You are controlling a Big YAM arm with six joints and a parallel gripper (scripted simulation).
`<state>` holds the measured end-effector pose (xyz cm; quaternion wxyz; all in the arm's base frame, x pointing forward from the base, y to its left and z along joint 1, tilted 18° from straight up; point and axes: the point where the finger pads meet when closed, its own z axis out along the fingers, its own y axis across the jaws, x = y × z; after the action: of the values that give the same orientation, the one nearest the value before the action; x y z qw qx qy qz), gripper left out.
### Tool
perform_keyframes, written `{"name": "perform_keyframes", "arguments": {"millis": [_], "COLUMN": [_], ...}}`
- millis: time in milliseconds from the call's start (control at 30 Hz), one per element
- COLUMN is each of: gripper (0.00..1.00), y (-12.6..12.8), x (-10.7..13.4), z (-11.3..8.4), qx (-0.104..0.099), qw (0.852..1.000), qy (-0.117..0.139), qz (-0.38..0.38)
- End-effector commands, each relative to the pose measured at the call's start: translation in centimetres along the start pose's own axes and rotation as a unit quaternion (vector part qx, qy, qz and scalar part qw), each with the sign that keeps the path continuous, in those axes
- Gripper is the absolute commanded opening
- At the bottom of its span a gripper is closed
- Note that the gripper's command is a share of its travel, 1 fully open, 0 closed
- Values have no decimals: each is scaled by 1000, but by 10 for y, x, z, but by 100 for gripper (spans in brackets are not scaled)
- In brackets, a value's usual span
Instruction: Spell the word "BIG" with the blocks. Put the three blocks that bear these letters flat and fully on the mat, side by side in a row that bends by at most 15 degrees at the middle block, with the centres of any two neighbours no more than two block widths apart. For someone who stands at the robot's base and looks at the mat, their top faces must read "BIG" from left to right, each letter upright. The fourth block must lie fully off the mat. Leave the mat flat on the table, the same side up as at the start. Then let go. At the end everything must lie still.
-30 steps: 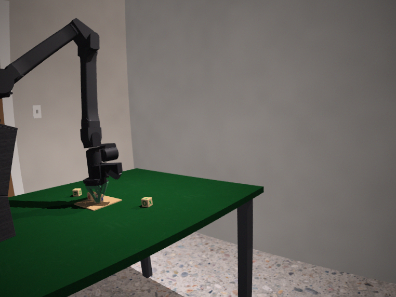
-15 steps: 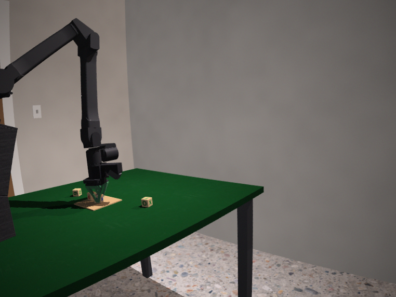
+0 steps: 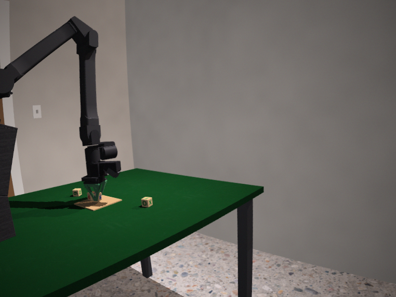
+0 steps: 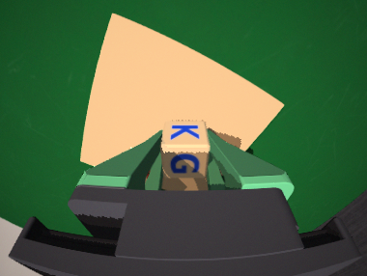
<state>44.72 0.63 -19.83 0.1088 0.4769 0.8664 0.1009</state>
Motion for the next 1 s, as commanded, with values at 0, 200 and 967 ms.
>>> {"name": "perform_keyframes", "arguments": {"millis": [0,200,967], "gripper": [27,27,27], "y": [6,5,4], "x": [-11,-10,-8], "z": [-34,-64,-87], "qx": [-9,-10,-6], "qw": [1000,1000,1000], "qy": [-10,-9,-6], "qz": [0,0,-9]}}
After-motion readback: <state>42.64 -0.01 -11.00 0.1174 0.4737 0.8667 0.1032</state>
